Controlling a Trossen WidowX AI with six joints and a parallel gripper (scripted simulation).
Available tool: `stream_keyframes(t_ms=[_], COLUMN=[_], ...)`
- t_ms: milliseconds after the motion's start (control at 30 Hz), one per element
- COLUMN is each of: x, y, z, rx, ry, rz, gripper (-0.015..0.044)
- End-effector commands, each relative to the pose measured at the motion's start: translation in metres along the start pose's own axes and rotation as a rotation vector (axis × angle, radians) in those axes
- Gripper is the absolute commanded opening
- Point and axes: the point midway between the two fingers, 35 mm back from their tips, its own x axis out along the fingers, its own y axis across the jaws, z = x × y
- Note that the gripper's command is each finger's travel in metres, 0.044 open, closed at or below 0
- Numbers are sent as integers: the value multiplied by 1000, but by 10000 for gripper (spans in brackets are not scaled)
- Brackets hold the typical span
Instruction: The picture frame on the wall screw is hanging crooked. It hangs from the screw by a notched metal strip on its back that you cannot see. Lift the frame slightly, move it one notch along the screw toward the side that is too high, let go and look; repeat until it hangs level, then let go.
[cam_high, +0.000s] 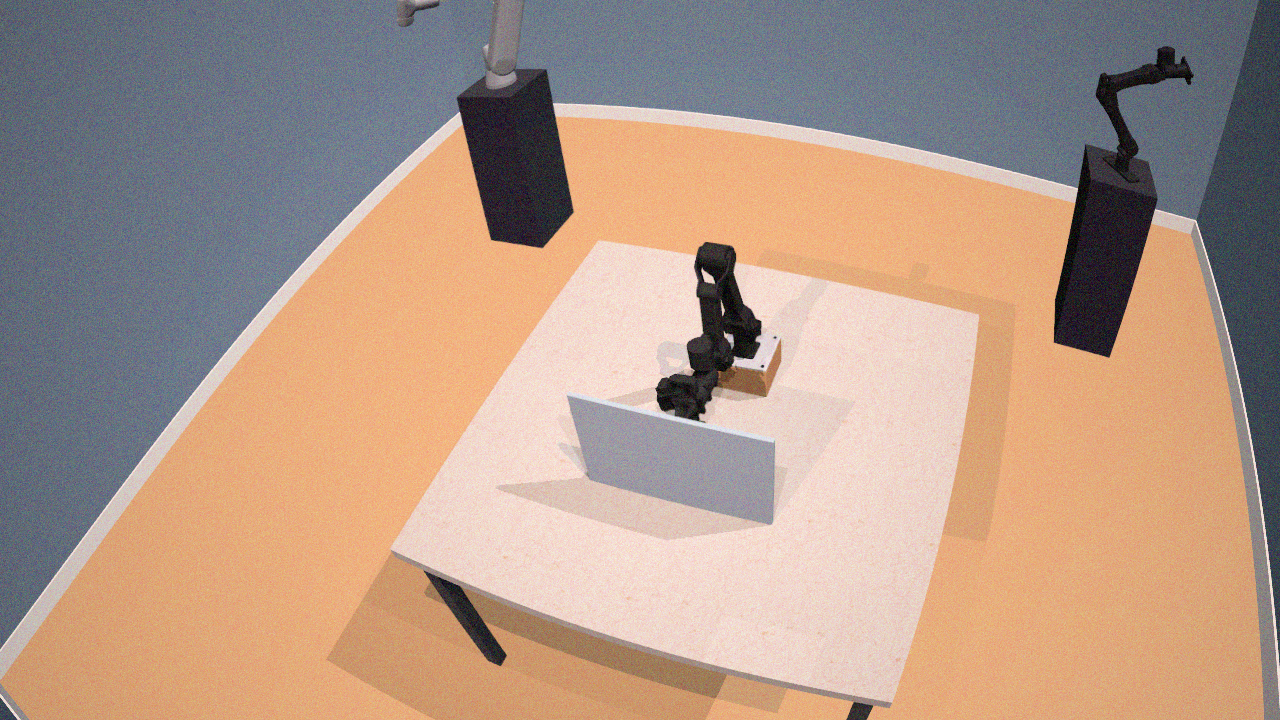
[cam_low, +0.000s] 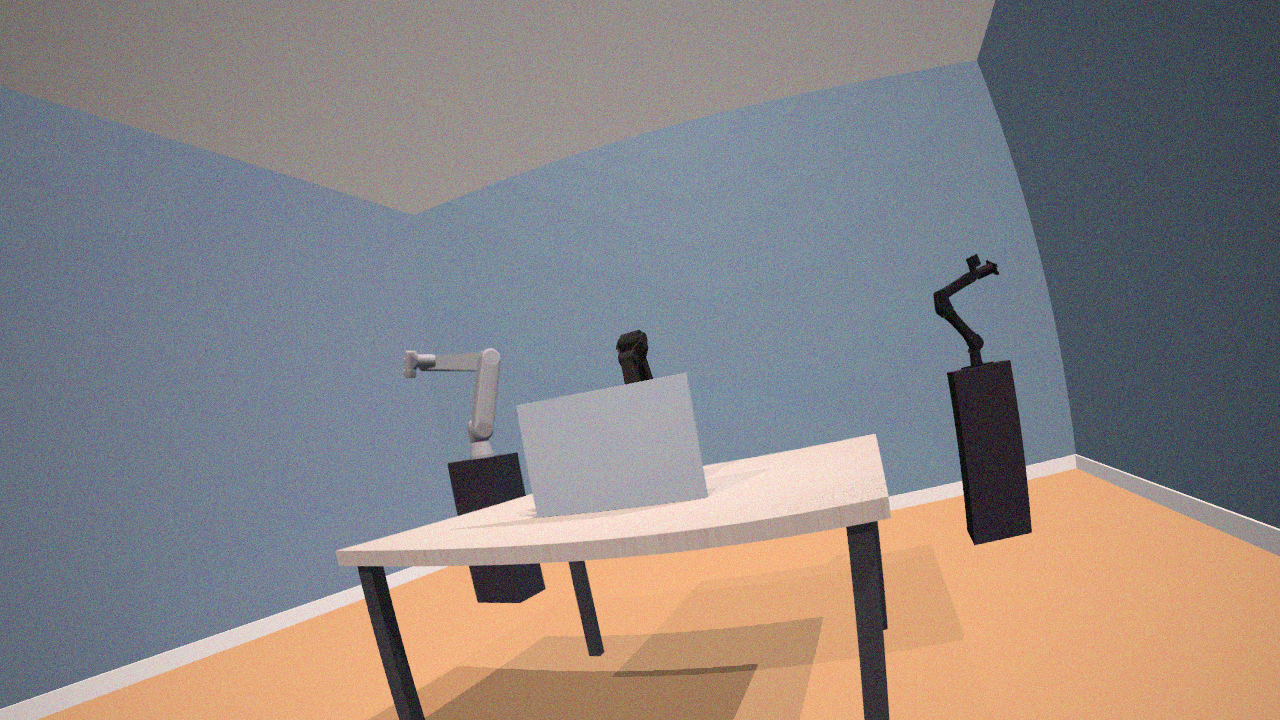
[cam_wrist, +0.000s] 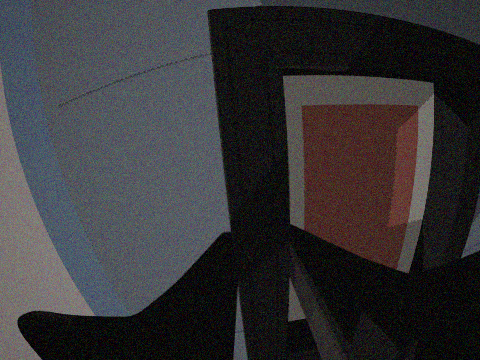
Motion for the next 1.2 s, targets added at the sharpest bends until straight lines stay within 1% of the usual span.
stream_keyframes(t_ms=[0,800,1133,1167], x=[0,0,0,0], y=[0,0,0,0], z=[0,0,0,0], rx=[-16,-152,-130,-130], ry=[1,1,1,1], rz=[-2,-3,0,0], gripper=[0,0,260,260])
